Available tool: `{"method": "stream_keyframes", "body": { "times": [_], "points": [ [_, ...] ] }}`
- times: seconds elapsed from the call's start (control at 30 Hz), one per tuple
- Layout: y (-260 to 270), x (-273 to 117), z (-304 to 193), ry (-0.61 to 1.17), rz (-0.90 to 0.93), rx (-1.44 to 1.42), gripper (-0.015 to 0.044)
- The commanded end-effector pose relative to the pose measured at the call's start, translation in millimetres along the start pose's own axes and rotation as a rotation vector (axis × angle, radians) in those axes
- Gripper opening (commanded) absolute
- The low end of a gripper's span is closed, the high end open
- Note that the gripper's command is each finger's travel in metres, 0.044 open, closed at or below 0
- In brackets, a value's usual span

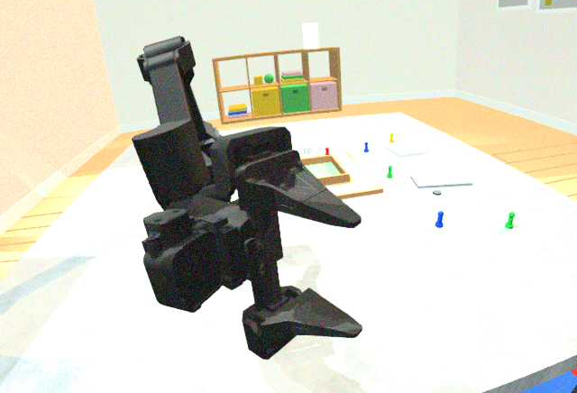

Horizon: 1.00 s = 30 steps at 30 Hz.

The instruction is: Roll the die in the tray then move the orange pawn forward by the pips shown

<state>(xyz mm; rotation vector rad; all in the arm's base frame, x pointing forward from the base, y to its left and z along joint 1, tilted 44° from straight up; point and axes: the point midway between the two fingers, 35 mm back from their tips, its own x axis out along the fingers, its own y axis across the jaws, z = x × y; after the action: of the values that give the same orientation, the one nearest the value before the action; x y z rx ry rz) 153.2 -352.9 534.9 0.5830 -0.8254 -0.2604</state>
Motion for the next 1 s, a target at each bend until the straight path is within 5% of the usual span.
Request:
{"method": "stream_keyframes", "body": {
  "times": [0.0,0.13,0.6,0.97],
  "points": [
    [-0.5,0.4,-0.7,0.001,-0.001,0.003,0.0374],
    [-12.7,10.3,-18.1,0.019,-0.027,0.072,0.0275],
    [-82.4,55.6,-178.9,0.194,-0.292,0.423,0.0275],
    [-97.9,44.9,-345.7,0.417,-0.565,0.567,0.0275]
  ]
}}
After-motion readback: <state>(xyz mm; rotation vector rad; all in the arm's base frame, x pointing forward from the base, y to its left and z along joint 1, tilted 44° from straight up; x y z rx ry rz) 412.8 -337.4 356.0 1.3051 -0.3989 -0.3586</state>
